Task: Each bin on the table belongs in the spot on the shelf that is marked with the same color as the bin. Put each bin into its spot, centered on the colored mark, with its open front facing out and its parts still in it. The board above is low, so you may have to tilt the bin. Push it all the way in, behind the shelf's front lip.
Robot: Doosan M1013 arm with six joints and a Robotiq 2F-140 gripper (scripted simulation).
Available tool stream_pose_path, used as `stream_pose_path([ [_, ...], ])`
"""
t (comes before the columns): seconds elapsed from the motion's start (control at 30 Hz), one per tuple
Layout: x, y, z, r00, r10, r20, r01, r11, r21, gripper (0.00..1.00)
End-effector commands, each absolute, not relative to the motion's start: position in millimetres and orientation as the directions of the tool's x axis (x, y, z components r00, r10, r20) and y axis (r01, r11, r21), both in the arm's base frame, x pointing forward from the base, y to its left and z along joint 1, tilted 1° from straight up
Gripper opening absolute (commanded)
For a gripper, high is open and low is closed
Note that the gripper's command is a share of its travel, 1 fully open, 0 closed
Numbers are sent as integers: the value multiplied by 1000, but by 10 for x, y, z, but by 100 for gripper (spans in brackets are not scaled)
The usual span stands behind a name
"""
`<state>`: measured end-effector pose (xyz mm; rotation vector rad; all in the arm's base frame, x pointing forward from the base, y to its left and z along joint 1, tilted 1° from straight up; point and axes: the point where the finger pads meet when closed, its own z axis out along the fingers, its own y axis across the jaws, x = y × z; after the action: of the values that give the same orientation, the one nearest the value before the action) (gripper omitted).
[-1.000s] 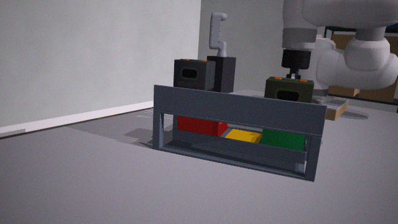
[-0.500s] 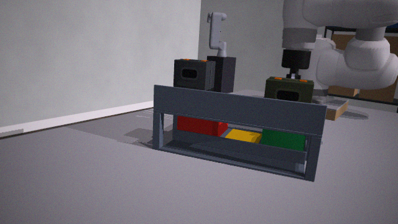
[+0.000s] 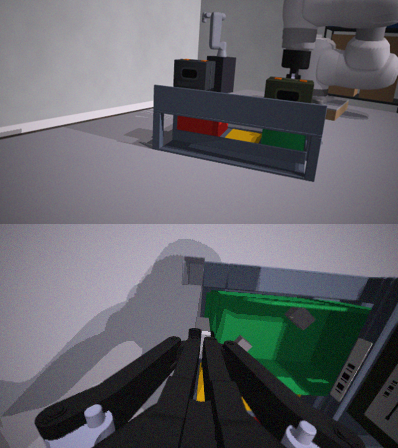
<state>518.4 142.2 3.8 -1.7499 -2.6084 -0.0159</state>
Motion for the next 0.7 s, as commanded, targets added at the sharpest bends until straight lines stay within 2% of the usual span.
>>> stream_pose_path([
  [0.0,5184,1422,39,-379,925,6,925,379,8,10],
  [0.67,5046,1365,185,-379,925,6,925,379,8,10],
])
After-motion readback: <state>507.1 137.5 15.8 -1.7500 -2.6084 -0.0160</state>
